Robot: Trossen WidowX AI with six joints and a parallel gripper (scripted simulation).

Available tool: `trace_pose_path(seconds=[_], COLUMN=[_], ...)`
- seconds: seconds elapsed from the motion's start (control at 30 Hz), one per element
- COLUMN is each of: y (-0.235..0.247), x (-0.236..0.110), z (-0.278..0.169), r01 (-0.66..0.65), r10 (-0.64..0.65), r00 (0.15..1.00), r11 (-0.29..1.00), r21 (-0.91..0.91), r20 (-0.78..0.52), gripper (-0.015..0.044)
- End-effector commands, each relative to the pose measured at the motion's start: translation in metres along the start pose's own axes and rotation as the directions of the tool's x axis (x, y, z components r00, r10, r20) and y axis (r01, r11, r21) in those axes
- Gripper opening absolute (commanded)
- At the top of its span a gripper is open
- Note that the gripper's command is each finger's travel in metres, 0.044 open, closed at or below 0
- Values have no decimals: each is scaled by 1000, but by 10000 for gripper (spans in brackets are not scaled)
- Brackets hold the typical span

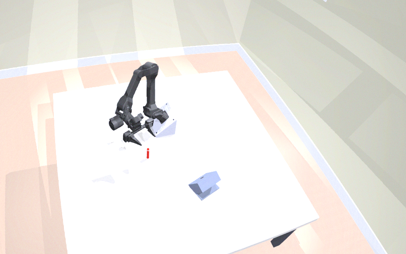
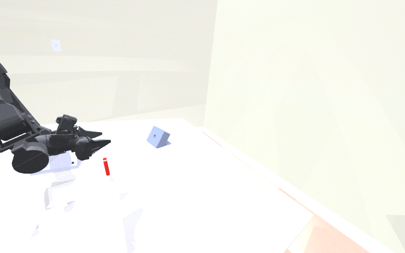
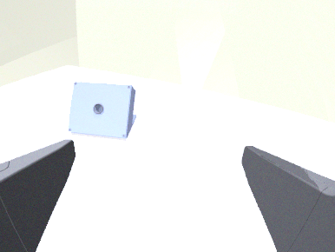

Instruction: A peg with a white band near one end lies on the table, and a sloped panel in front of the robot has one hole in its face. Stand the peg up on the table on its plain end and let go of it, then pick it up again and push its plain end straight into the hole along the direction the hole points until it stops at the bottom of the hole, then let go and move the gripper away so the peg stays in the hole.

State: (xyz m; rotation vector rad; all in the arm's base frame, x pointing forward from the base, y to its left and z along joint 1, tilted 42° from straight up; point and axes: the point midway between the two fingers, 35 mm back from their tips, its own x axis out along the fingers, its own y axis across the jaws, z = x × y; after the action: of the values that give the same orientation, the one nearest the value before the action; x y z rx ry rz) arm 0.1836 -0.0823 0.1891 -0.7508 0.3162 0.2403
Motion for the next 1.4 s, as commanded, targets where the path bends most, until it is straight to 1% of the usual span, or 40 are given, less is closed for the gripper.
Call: trace_pose_path(seconds=[0.0, 0.07, 0.27, 0.53, 0.73, 0.87, 1.03, 1.2, 1.37], y=[8, 12, 12, 17, 24, 29, 35, 40, 43], x=[-11, -16, -16, -5, 1, 4, 7, 7, 7], z=[40, 52, 52, 33, 18, 9, -3, -14, -23], r01=[31, 43, 36, -54, -96, -107, -102, -79, -46], r10=[-31, -43, -36, 84, 191, 260, 341, 401, 430], r00=[999, 999, 999, 988, 950, 907, 830, 732, 618], r11=[999, 999, 999, 973, 932, 903, 870, 853, 855], r21=[9, 13, 31, 222, 349, 417, 482, 516, 516], r20=[14, 25, 15, -128, -249, -330, -441, -551, -658], gripper=[440, 440, 440, 440, 440, 440, 440, 440, 440])
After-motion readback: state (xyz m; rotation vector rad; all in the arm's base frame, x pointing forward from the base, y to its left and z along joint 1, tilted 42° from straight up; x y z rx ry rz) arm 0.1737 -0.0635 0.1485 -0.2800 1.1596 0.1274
